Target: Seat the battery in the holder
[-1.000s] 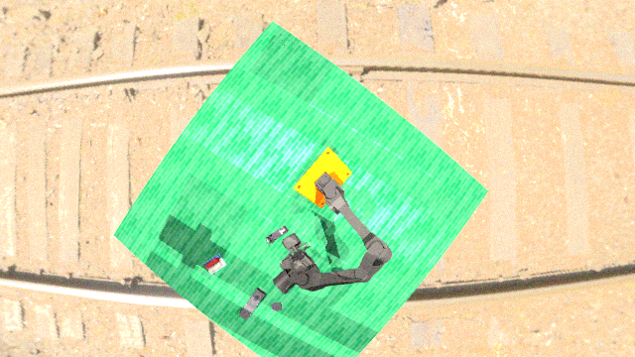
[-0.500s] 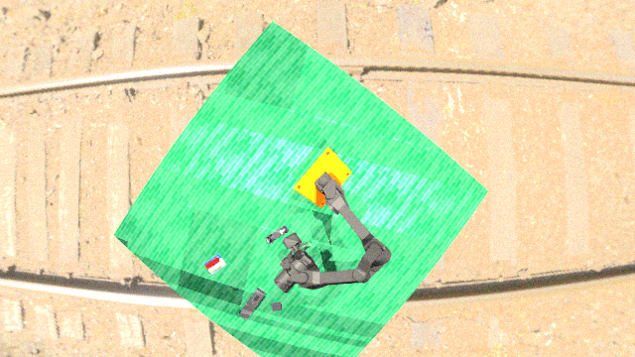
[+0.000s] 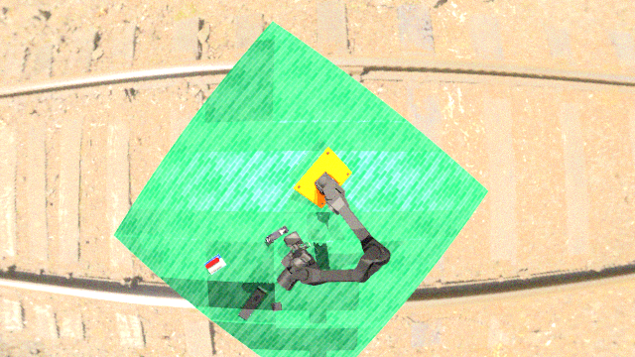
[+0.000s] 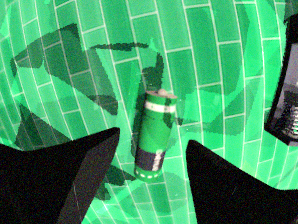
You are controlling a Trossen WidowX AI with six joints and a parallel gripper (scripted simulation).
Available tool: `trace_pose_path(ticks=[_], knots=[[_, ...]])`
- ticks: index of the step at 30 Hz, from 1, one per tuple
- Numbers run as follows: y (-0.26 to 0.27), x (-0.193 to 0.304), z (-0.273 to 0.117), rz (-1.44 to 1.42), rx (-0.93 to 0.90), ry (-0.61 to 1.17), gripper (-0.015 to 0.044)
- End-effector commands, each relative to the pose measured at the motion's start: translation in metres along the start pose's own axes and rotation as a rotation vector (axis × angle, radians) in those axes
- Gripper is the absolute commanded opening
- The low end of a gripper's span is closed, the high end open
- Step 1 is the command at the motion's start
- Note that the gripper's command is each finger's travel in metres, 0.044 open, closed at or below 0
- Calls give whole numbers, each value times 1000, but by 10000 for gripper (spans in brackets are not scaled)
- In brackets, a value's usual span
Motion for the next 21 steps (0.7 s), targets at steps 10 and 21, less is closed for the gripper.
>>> trace_pose_path(ticks=[10, 21], knots=[[0, 1, 12, 7, -4, 5, 123], [0, 1, 11, 7, -4, 5, 66]])
Point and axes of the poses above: the point midway between the two fingers, 35 mm back from their tips, its own z axis out along the fingers, its own y axis across the jaws, x = y × z, the point moved 5 cm from there along -z, back along the fingers, and after that the axes turned 12 degrees about z, right-handed, at the moved point
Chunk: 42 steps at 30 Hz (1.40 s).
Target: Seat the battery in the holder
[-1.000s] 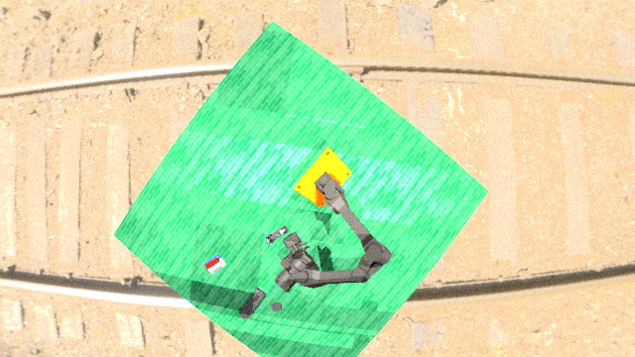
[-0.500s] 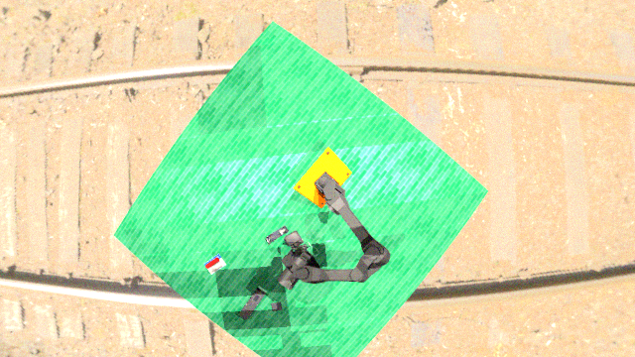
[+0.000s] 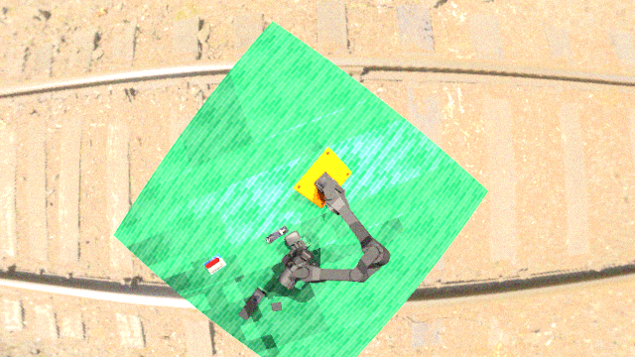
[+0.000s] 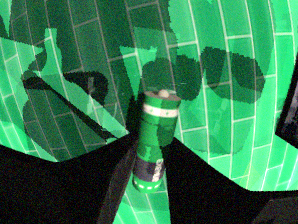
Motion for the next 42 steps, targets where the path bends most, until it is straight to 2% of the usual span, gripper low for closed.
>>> trace_pose_path(ticks=[1, 8, 13, 28, 42], knots=[[0, -1, -5, 5, 0, 0, 66], [0, 0, -50, 5, 1, 0, 66], [-7, -10, -52, 3, 5, -4, 66], [-89, -87, -76, -20, 16, -6, 66], [-95, -88, -60, -22, 9, -99, 66]])
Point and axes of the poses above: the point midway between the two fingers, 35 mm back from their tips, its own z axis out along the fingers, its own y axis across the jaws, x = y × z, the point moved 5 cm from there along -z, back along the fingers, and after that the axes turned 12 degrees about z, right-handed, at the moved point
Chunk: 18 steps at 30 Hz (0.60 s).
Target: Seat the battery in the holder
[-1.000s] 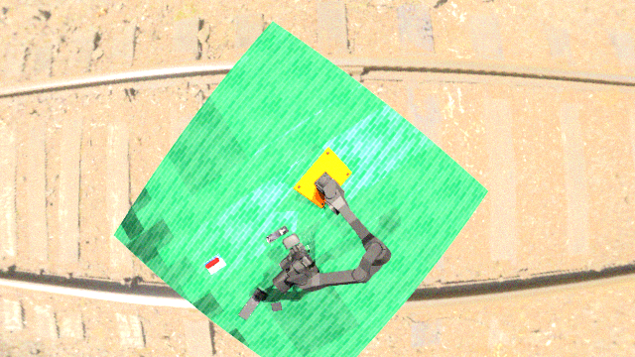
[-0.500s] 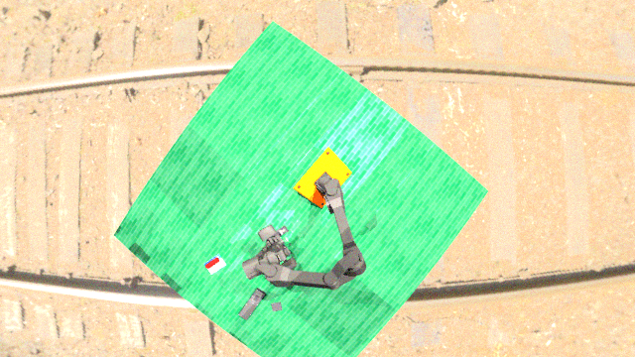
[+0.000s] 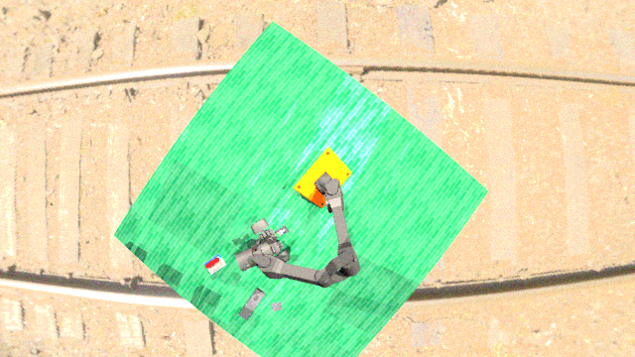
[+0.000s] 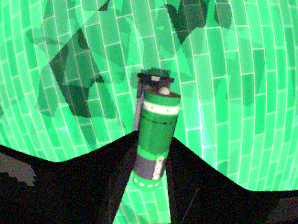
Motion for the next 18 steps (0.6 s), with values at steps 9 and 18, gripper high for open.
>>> trace_pose_path(ticks=[9, 18], knots=[[2, 5, 19, 7, -17, -130, 66], [5, 9, 29, 11, -30, -198, 66]])
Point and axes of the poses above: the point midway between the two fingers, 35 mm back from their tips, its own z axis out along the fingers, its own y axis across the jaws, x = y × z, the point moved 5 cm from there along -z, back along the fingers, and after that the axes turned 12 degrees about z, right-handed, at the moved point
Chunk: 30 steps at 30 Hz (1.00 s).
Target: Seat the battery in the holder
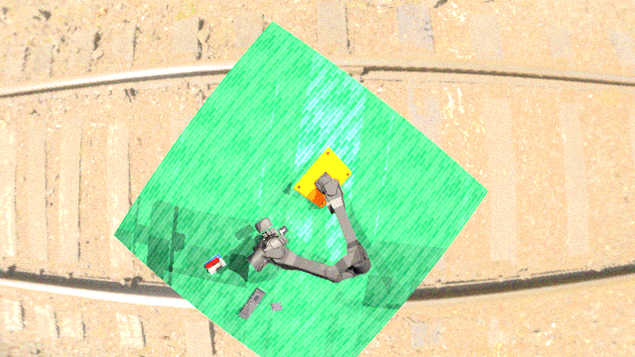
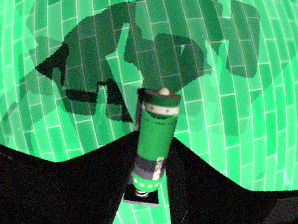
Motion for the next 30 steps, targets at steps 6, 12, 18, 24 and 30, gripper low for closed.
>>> trace_pose_path(ticks=[6, 12, 18, 24, 30], knots=[[0, 2, 3, 3, -2, -47, 66], [-1, 5, 6, 4, -4, -80, 66], [-2, 8, 9, 5, -7, -114, 66], [-3, 12, 11, 6, -11, -148, 66], [-3, 15, 13, 7, -17, -182, 66]])
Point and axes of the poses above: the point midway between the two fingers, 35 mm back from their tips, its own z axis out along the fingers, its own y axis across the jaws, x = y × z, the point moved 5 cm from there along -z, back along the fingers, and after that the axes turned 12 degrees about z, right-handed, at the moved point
